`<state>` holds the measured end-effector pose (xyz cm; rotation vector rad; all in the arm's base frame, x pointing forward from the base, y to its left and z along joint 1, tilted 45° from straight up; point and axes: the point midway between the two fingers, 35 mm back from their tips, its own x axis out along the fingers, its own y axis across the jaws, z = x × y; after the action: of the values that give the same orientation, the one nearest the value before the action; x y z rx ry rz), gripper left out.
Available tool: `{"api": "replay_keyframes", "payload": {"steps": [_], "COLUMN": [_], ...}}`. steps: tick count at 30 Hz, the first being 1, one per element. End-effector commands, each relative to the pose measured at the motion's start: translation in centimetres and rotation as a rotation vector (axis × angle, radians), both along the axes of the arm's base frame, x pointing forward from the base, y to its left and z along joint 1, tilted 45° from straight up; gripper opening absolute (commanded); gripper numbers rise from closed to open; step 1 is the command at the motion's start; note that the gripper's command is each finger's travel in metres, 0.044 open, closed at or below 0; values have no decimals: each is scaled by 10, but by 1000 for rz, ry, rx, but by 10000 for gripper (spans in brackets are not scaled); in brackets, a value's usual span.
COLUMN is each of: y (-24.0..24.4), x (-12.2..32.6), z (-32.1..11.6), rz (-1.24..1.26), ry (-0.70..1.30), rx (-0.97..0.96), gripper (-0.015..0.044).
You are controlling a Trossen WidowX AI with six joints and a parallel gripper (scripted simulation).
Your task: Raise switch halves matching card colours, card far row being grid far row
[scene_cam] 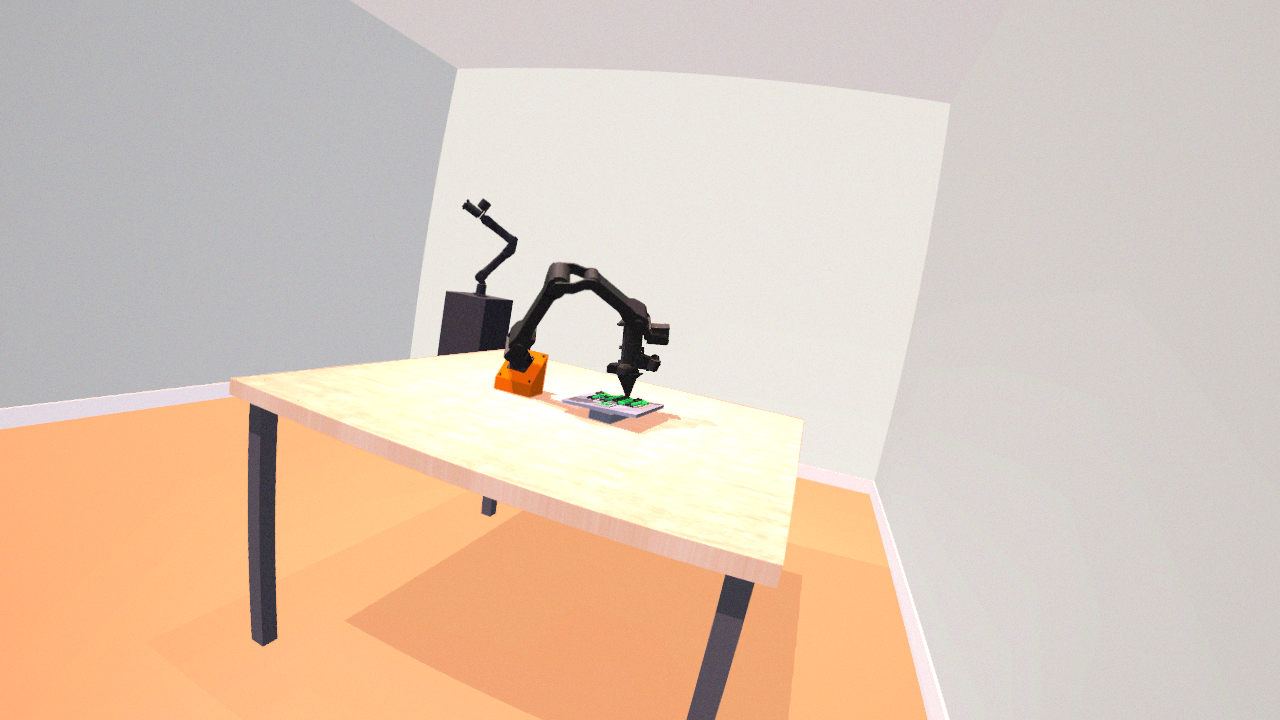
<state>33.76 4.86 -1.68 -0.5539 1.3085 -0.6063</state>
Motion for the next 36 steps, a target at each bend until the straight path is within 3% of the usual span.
{"api": "replay_keyframes", "payload": {"steps": [1,22,29,32,36], "y": [-2,-4,43,41,4], "x": [-1,0,-8,-8,-11], "z": [-2,-4,43,45,81], "rz": [4,4,-14,-14,-13], "ry": [6,6,26,26,27], "rx": [-7,-7,-2,-2,-4], "gripper": [0,0,0,0,0]}}
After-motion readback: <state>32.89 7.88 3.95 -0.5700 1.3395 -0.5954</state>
